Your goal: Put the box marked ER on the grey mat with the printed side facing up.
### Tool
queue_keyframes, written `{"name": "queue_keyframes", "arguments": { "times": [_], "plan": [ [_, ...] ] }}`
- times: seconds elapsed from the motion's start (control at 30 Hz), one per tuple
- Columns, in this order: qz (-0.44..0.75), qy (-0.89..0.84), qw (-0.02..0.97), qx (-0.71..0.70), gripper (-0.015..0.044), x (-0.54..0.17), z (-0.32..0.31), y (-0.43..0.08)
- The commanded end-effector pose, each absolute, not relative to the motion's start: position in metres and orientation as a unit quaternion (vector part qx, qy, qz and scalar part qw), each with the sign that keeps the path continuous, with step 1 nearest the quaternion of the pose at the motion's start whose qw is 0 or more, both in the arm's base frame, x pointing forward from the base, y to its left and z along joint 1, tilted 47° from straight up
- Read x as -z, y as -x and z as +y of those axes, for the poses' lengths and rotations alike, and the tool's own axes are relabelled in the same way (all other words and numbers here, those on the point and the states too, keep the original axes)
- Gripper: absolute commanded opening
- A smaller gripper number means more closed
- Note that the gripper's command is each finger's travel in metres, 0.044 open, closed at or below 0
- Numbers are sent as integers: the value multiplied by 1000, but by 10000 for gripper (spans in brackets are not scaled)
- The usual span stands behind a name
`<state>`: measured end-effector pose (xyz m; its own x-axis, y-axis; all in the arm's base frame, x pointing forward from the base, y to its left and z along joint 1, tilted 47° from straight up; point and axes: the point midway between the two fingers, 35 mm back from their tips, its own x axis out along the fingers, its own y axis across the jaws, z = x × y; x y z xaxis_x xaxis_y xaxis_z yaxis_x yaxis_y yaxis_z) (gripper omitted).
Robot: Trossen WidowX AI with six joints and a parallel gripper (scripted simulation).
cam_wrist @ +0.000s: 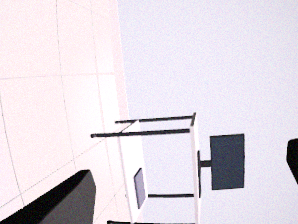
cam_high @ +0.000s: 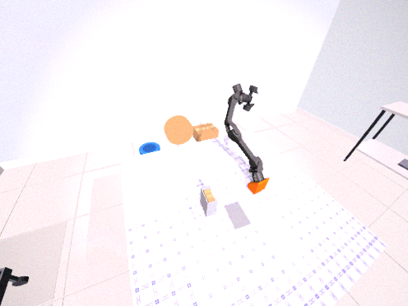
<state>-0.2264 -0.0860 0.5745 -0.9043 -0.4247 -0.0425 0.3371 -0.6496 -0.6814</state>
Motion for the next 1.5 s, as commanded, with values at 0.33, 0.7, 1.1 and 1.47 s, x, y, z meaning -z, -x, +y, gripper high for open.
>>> {"name": "queue_keyframes", "arguments": {
  "times": [0.33, 0.7, 1.1, 1.47],
  "plan": [
    [349, 66, 253, 900, 111, -567, -112, 228],
    [332, 71, 313, 887, 0, -556, -151, 223],
    [316, 75, 376, 868, 0, -543, -194, 210],
    [302, 77, 432, 846, 0, -530, -233, 190]
  ]
}}
